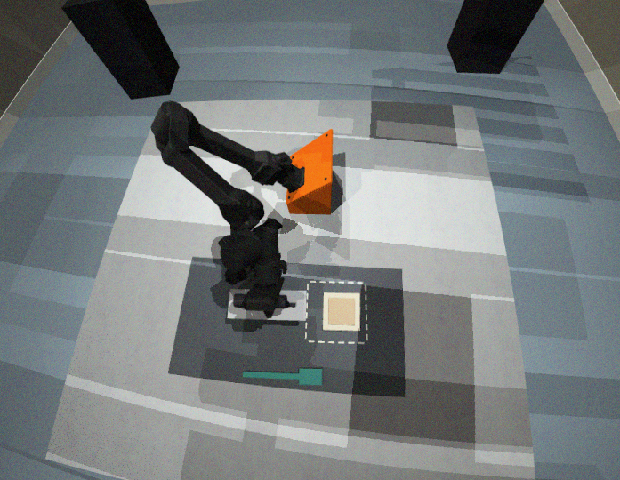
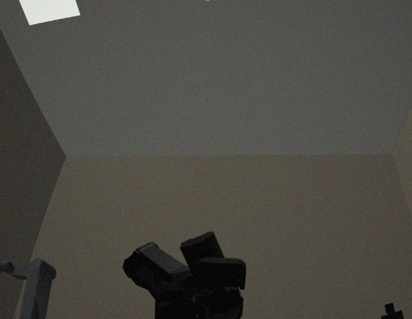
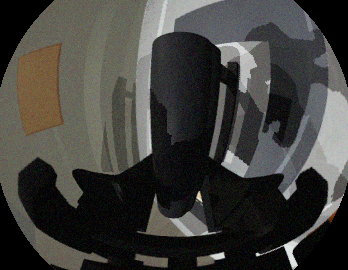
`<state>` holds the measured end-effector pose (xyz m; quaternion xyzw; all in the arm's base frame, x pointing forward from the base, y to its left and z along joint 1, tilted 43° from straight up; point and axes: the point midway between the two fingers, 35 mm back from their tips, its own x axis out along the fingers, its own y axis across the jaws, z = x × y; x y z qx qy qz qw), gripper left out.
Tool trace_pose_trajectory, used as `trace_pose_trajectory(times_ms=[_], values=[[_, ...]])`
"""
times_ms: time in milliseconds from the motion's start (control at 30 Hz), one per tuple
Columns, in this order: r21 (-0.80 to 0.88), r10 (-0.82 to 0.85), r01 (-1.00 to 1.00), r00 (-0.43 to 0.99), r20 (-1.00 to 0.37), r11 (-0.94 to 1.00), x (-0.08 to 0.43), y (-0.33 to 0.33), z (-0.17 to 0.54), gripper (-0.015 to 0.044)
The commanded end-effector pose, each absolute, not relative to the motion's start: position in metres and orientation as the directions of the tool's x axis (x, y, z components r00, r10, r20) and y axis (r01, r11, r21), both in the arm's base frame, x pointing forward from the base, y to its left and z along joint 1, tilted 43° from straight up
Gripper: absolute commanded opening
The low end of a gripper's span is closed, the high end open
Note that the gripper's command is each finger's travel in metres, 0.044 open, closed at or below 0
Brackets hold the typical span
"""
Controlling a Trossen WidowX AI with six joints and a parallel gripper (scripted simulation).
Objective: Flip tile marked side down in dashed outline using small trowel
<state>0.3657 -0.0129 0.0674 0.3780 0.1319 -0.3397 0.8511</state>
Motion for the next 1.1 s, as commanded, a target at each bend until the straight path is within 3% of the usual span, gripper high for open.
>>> trace_pose_trajectory(times_ms=[0,1067], values=[[0.567,-0.470,0.663,0.747,-0.470,0.489,0.3681,-0.0174,0.0922,0.0000],[0.567,-0.470,0.663,0.747,-0.469,0.489,0.3668,-0.0201,0.0989,0.0000]])
